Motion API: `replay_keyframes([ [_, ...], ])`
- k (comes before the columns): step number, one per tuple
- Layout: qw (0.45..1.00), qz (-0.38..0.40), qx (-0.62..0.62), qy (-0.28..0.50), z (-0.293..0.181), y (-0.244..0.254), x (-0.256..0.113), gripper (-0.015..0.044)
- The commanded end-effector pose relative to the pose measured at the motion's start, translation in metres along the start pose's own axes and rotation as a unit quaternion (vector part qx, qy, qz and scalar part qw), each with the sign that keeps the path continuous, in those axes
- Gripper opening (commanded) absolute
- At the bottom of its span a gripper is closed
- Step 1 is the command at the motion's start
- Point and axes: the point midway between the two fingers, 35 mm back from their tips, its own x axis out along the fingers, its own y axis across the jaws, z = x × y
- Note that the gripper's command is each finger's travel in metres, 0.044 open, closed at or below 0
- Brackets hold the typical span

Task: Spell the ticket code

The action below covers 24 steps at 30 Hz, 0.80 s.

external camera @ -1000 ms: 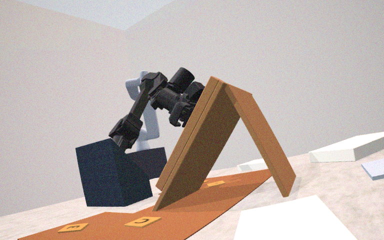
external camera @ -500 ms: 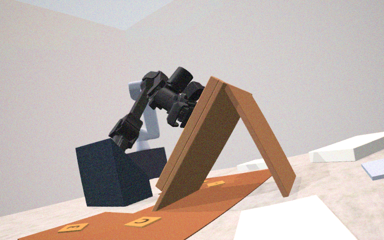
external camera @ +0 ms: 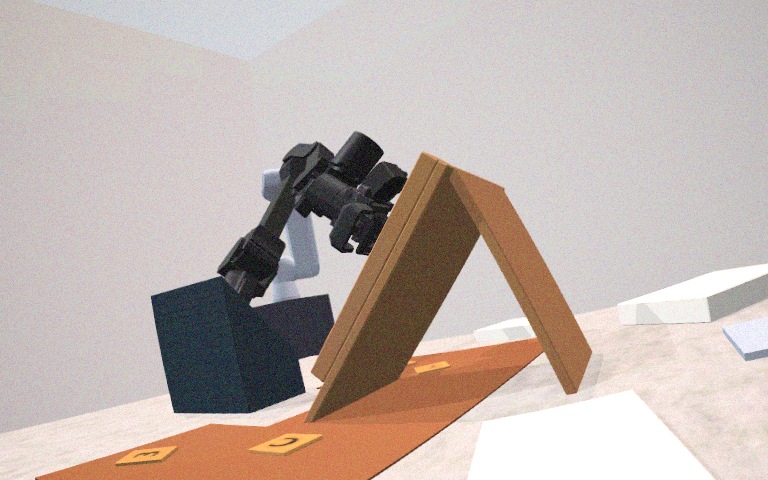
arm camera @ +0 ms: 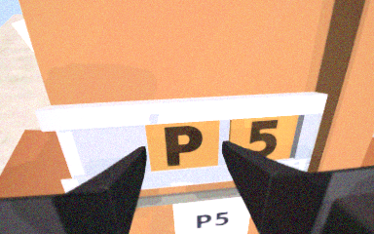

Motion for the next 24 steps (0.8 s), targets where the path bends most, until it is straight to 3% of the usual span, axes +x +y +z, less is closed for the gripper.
replay_keyframes([
  [1, 1.000, 0.002, -0.004, -0.002, 0.001, 0.001, -0.006, 0.0295],
  [24, 1.000, 0.002, -0.004, -0.002, 0.003, -0.004, -0.023, 0.0295],
])
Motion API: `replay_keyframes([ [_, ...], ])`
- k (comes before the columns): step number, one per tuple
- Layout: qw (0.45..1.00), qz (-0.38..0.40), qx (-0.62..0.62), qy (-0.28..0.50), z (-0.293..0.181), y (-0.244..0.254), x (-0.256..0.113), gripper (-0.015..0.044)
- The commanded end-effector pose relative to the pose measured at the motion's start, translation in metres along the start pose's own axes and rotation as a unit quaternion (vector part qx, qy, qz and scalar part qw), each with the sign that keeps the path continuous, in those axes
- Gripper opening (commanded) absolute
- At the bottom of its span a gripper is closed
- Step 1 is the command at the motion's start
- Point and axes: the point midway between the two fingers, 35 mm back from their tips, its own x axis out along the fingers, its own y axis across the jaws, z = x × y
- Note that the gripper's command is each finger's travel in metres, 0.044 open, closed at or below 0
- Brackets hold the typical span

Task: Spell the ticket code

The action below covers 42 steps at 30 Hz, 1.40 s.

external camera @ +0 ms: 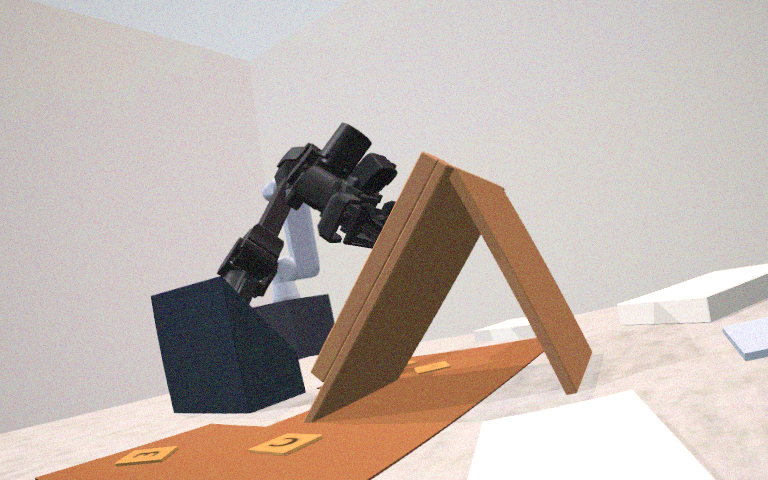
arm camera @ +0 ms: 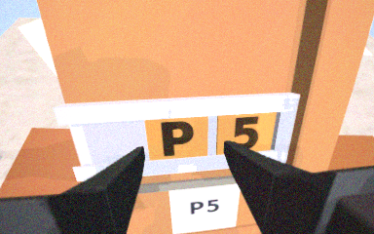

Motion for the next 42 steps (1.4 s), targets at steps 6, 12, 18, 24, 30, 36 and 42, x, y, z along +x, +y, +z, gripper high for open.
replay_keyframes([
  [6, 1.000, 0.003, -0.003, 0.000, 0.000, 0.000, -0.006, 0.0295],
  [12, 1.000, 0.003, -0.003, 0.000, 0.000, 0.000, -0.009, 0.0295],
  [18, 1.000, 0.002, -0.003, 0.000, 0.000, 0.000, -0.012, 0.0295],
  [24, 1.000, 0.002, -0.003, 0.000, 0.000, 0.001, -0.015, 0.0295],
  [30, 1.000, 0.002, -0.003, 0.000, 0.000, 0.002, -0.017, 0.0295],
  [36, 1.000, 0.002, -0.003, 0.000, 0.000, 0.004, -0.019, 0.0295],
  [42, 1.000, 0.000, 0.000, 0.000, 0.001, 0.002, -0.018, 0.0190],
])
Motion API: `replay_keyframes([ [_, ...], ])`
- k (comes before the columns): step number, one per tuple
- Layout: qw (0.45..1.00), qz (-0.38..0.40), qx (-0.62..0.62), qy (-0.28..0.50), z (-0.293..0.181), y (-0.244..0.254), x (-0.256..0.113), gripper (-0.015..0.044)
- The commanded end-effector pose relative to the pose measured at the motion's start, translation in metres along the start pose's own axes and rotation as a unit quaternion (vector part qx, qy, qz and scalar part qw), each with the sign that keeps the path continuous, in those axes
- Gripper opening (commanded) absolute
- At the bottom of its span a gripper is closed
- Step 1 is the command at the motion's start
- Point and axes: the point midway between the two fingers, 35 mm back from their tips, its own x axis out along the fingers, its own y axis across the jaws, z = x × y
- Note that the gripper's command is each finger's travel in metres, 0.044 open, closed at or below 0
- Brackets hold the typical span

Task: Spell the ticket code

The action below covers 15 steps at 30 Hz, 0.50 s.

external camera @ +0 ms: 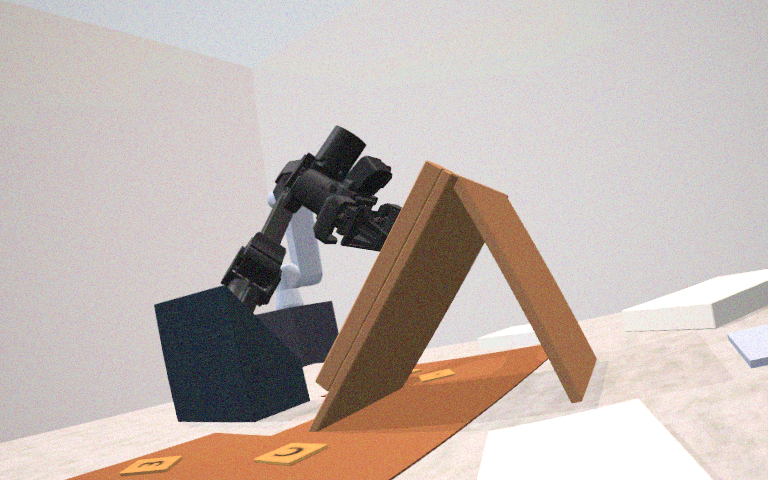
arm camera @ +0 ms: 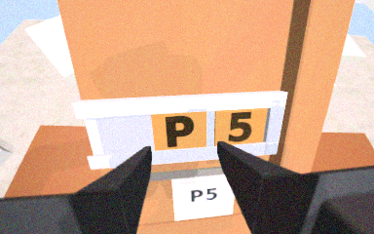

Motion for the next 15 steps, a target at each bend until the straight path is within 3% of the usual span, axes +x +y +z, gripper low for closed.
replay_keyframes([
  [1, 1.000, 0.000, 0.000, 0.000, -0.0001, -0.0002, 0.0002, 0.0164],
  [7, 1.000, 0.000, 0.000, 0.000, -0.0001, -0.0002, 0.0002, 0.0006],
  [15, 1.000, -0.001, 0.000, 0.003, 0.0004, -0.0004, 0.0007, 0.0000],
])
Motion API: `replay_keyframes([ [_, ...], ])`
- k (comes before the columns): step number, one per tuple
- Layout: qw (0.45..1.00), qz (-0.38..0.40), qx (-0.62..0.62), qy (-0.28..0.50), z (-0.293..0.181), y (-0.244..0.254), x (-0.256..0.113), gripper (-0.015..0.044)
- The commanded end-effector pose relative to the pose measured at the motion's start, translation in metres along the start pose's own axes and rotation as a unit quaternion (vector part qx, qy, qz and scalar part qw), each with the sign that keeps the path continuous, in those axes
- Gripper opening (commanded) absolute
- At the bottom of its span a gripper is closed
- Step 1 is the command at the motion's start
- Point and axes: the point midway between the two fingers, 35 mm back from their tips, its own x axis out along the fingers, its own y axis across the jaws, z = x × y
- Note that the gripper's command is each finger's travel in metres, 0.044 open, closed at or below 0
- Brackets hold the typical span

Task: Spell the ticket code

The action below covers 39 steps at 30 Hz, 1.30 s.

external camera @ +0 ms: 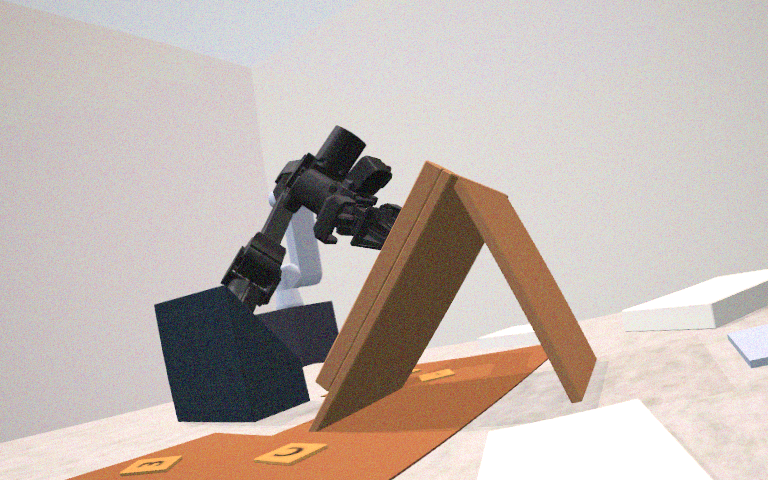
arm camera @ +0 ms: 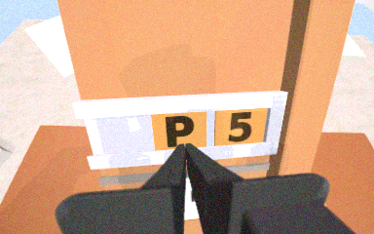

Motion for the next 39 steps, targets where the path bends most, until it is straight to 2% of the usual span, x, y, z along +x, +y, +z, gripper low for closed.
replay_keyframes([
  [1, 1.000, -0.004, 0.000, 0.012, 0.002, -0.001, 0.002, 0.0000],
  [10, 0.982, -0.030, -0.002, 0.188, 0.015, 0.009, 0.020, 0.0000],
  [18, 0.941, 0.001, -0.006, 0.337, 0.019, 0.037, 0.018, 0.0000],
  [39, 0.940, 0.003, -0.006, 0.340, 0.021, 0.038, 0.022, 0.0000],
])
